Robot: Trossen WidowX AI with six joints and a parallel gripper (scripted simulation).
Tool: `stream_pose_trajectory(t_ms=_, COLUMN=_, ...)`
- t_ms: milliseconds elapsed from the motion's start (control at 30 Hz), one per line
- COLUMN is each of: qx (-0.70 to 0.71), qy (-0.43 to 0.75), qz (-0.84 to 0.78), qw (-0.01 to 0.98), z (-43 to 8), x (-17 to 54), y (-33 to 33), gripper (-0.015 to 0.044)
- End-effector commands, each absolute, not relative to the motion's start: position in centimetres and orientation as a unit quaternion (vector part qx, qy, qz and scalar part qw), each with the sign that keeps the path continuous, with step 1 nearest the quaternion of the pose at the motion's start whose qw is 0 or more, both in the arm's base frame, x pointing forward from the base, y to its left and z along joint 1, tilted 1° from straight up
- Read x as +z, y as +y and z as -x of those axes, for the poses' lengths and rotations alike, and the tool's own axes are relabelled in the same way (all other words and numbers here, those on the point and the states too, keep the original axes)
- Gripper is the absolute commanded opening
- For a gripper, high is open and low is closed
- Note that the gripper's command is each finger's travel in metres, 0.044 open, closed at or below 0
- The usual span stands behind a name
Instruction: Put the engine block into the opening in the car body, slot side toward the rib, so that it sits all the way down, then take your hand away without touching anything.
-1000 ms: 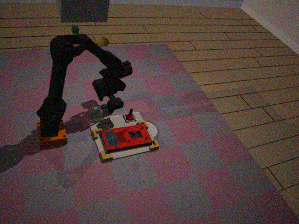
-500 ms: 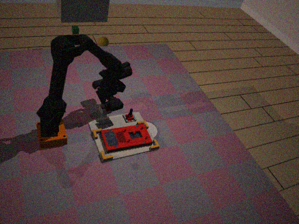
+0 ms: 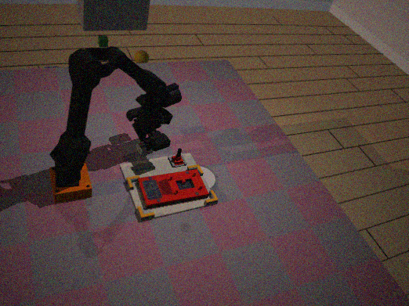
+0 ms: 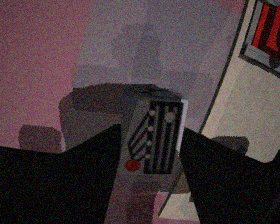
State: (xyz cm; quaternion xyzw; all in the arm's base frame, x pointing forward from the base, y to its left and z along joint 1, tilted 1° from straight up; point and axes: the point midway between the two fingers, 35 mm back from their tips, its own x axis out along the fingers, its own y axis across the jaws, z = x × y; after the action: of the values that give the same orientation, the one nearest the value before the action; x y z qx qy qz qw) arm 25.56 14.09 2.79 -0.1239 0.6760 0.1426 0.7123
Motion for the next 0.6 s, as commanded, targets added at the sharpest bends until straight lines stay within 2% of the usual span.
stream_pose_trajectory(t_ms=0, qx=0.147, qy=0.669, qz=0.126, qw=0.718, z=-25.9, x=3.9, y=14.2, gripper=0.0)
stream_pose_trajectory(t_ms=567, qx=0.14, qy=0.676, qz=0.121, qw=0.713, z=-26.0, x=9.0, y=14.3, gripper=0.0)
